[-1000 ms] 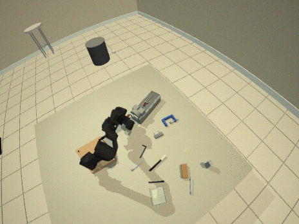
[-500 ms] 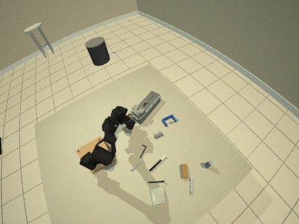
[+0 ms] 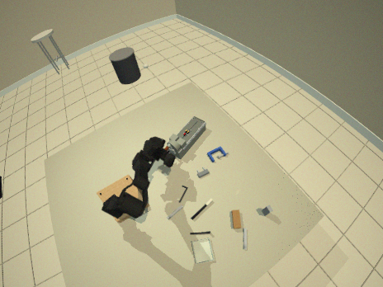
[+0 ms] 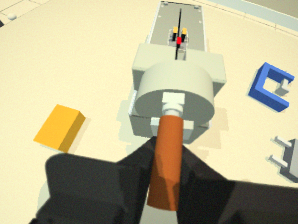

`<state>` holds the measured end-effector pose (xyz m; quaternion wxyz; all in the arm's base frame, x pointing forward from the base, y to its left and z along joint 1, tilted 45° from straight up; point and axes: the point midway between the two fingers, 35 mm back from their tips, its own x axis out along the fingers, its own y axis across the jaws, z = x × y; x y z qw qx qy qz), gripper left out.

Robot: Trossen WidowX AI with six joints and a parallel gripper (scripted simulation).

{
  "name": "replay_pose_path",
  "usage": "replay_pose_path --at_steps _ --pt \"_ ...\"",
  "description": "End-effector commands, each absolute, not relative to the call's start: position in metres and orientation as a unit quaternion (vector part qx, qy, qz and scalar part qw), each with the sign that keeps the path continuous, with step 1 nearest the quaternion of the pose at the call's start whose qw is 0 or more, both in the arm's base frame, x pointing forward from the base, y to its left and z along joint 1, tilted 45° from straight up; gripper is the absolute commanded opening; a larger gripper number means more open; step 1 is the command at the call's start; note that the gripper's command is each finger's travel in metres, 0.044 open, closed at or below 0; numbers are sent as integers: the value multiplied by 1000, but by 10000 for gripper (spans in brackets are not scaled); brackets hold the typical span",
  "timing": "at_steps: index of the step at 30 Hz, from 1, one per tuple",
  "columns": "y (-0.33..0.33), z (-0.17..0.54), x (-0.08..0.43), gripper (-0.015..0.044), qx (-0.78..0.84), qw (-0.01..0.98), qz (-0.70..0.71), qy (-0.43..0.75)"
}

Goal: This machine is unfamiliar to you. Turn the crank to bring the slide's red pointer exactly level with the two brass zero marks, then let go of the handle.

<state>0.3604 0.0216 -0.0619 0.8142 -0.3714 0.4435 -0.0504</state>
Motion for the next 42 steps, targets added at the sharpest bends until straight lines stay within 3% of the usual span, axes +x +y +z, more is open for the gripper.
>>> replay_pose_path --at_steps 1,42 --pt "16 -55 363 0 -373 815 -59 440" --pt "-3 -50 366 0 -373 815 -59 440"
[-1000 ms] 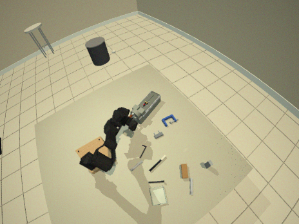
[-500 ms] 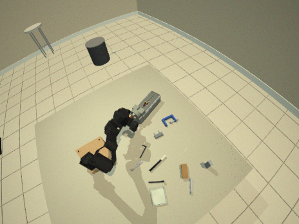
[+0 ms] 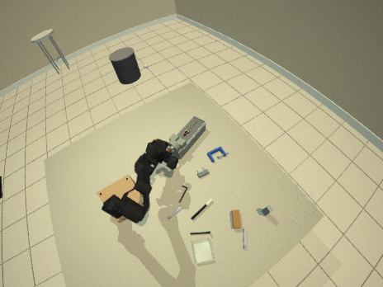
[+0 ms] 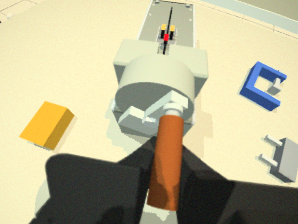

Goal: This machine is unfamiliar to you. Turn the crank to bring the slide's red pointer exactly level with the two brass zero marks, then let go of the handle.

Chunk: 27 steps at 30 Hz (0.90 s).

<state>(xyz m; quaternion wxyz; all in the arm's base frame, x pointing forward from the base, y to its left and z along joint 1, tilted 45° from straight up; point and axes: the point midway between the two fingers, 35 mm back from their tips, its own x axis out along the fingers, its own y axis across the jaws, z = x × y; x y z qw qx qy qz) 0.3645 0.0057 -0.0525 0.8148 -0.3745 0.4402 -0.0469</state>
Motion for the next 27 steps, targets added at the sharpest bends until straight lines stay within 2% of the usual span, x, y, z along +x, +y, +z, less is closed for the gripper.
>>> replay_pose_path --at_steps 1,27 --pt "-3 -50 366 0 -373 815 -59 440" --pt "-23 -59 366 0 -374 814 -59 440"
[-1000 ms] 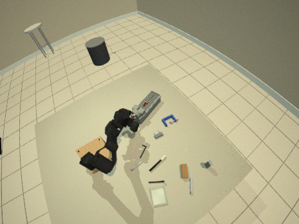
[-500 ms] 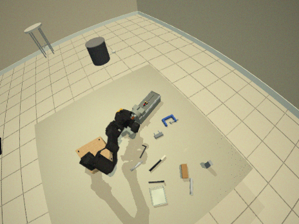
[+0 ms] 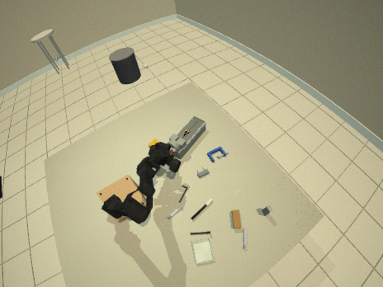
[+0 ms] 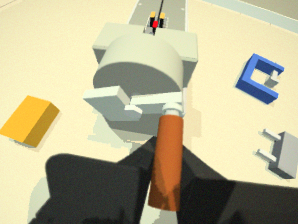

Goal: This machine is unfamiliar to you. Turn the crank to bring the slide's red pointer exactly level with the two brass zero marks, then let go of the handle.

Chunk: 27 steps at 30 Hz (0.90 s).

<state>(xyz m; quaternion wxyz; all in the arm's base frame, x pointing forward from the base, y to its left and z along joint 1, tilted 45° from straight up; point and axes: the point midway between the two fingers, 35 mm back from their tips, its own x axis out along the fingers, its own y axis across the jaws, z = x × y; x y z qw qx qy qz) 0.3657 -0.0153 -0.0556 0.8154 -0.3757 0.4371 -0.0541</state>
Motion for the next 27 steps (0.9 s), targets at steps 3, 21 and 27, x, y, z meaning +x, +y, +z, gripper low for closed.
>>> replay_pose_path --at_steps 3,21,27 --pt "-26 -62 365 0 -374 814 -59 440" --pt "-35 -85 360 0 -374 814 -59 440" --pt "-34 -93 358 0 -374 814 -59 440"
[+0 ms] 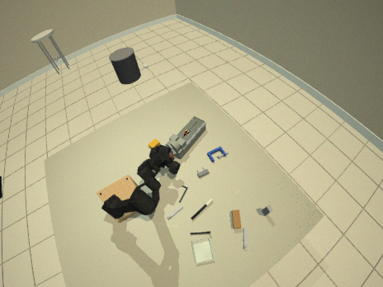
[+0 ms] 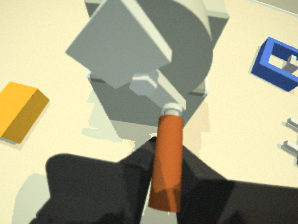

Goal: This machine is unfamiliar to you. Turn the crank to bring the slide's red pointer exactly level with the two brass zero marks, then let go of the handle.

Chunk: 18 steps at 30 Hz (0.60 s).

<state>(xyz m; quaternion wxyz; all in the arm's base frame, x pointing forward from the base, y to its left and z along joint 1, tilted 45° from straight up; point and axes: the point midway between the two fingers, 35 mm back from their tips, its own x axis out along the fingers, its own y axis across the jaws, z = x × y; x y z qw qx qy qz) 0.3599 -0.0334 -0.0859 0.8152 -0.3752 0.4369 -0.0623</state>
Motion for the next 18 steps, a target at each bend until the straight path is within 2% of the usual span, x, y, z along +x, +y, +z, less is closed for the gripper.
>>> replay_pose_path --at_steps 1,18 --pt "-33 -95 358 0 -374 814 -59 440" --pt "-21 -110 352 0 -374 814 -59 440"
